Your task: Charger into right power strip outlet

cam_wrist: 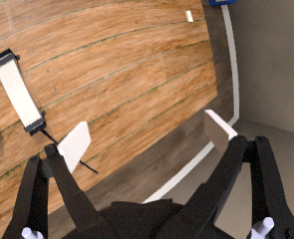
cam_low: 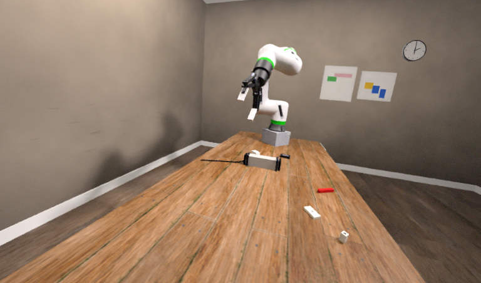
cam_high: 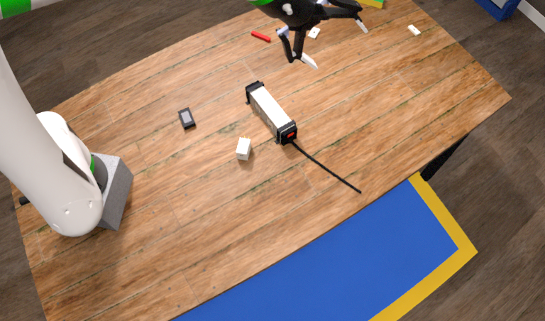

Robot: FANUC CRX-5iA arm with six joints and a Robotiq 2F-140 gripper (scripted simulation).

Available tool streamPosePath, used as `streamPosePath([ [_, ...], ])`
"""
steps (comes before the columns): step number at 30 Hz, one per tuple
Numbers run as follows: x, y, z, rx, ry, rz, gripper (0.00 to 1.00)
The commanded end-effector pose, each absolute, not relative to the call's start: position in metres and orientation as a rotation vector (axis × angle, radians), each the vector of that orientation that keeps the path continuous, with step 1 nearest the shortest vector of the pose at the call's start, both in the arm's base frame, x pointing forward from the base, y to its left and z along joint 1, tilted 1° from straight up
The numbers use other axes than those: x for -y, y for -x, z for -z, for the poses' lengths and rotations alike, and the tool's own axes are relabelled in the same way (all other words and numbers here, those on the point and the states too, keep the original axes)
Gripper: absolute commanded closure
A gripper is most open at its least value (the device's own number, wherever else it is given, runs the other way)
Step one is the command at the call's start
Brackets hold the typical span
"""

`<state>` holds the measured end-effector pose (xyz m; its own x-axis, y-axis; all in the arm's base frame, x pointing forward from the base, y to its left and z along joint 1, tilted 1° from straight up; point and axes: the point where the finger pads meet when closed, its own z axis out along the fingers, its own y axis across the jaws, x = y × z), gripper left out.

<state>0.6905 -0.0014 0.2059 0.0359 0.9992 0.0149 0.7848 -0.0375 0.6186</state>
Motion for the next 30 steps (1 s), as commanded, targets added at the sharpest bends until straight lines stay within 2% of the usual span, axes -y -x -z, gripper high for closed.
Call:
streamPosePath([
  [1, 0.011, -0.639, -0.154, -1.746, -2.187, -0.479, 0.0],
  [8, 0.016, -0.572, -0.097, -1.638, -2.517, -0.258, 0.0],
  [10, 0.016, -0.572, -0.097, -1.638, -2.517, -0.258, 0.0],
  [11, 0.018, -0.545, -0.073, -1.622, -2.565, -0.222, 0.0],
  [16, 0.026, -0.506, -0.036, -1.622, -2.565, -0.222, 0.0],
  [18, 0.022, -0.473, -0.026, -1.52, -2.756, -0.043, 0.0],
  [22, 0.023, -0.437, -0.003, -1.513, -2.767, -0.032, 0.0],
  [29, 0.023, -0.436, -0.002, -1.513, -2.767, -0.032, 0.0],
  [30, 0.023, -0.436, -0.002, -1.513, -2.767, -0.032, 0.62],
])
